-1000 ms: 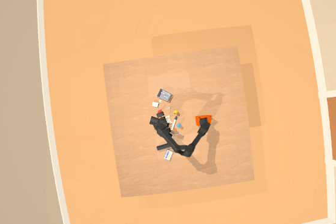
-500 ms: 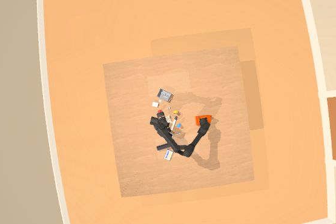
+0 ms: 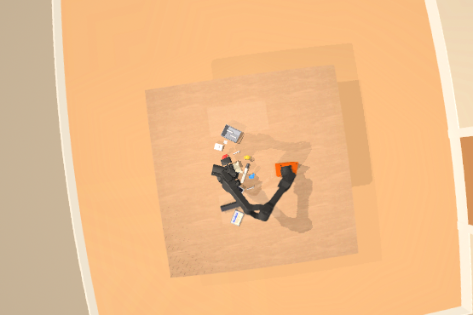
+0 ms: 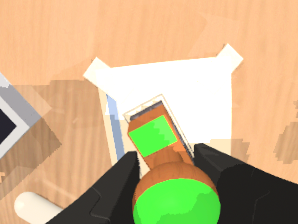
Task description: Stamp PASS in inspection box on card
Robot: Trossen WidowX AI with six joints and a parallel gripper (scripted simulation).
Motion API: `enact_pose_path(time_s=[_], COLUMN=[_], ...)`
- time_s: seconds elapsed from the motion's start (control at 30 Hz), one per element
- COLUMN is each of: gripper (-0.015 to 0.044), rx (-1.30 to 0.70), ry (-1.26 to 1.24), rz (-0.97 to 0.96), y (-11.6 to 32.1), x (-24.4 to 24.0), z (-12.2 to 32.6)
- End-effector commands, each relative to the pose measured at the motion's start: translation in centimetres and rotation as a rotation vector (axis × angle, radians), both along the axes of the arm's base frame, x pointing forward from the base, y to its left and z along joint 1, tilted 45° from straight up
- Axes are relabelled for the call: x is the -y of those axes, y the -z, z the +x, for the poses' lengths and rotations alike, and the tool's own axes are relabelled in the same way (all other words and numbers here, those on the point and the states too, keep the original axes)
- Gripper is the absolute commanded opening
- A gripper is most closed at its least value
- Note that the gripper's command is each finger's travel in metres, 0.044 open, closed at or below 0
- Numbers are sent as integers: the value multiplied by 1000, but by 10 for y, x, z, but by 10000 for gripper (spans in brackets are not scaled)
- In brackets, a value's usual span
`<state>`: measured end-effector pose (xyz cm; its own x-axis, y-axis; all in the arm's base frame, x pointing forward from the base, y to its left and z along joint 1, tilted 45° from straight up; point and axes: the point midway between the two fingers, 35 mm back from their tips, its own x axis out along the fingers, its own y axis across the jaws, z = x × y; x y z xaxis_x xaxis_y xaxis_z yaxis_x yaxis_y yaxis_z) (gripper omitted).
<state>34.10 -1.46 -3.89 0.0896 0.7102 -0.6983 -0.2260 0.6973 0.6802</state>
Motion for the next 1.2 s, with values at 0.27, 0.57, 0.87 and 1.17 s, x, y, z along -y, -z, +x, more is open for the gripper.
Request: enact_pose_path(time_s=[0.27, 0.57, 0.87, 1.17], gripper=[0, 0, 0, 0], rx=[-10, -10, -10, -10], ry=[2, 2, 2, 2], rz=[6, 6, 6, 6], y=[3, 4, 5, 7], x=[-3, -4, -5, -6], z=[-2, -2, -2, -2])
